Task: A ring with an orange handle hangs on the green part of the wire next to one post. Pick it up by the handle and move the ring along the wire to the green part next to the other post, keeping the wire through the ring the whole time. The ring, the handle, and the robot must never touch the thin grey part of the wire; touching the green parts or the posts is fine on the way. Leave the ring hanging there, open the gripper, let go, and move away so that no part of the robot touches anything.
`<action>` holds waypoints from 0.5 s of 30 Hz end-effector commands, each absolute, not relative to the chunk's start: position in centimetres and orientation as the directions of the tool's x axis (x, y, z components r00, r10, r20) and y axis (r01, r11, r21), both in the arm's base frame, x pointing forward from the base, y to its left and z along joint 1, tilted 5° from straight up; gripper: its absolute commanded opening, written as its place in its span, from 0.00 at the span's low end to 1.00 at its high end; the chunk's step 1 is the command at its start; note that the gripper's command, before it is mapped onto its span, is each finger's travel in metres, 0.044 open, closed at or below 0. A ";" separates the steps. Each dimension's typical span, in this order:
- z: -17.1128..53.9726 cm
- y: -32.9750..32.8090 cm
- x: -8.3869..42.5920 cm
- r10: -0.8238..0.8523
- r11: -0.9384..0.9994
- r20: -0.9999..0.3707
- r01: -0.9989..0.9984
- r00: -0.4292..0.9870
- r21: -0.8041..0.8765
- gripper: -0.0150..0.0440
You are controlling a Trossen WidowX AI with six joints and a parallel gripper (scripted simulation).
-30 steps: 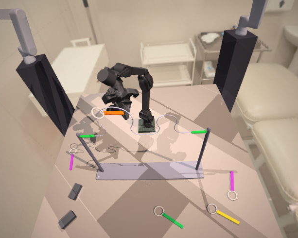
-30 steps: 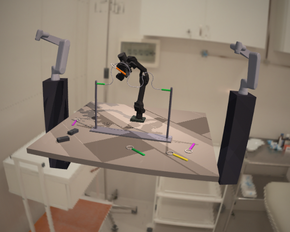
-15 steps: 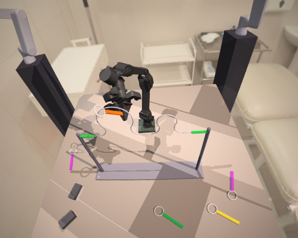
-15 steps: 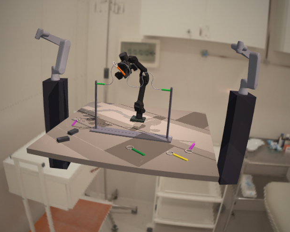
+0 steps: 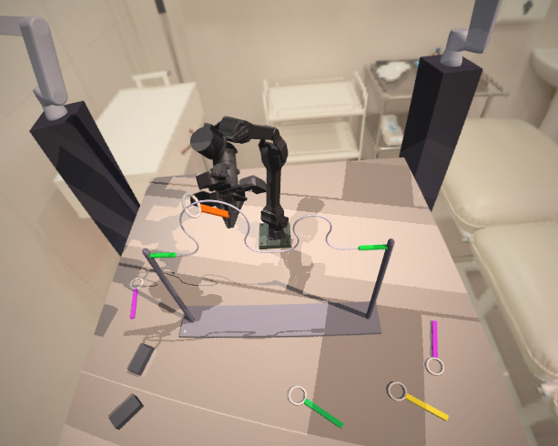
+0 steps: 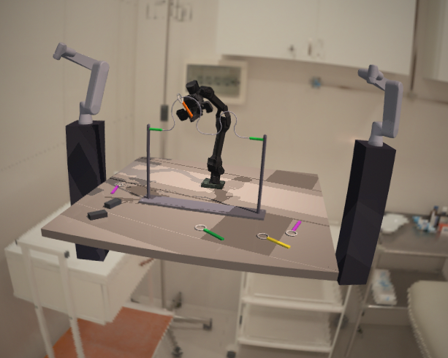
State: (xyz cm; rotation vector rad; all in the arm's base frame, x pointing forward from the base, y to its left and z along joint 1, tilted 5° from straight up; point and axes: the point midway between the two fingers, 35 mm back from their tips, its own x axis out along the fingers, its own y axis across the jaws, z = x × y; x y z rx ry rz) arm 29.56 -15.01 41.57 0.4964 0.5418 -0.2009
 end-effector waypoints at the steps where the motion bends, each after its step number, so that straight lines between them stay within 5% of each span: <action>1: 41.6 -15.1 29.5 -0.081 0.886 -0.539 0.308 0.839 0.346 0.00; 15: 41.4 -15.8 29.3 -0.177 0.936 -0.545 0.311 0.820 0.164 0.00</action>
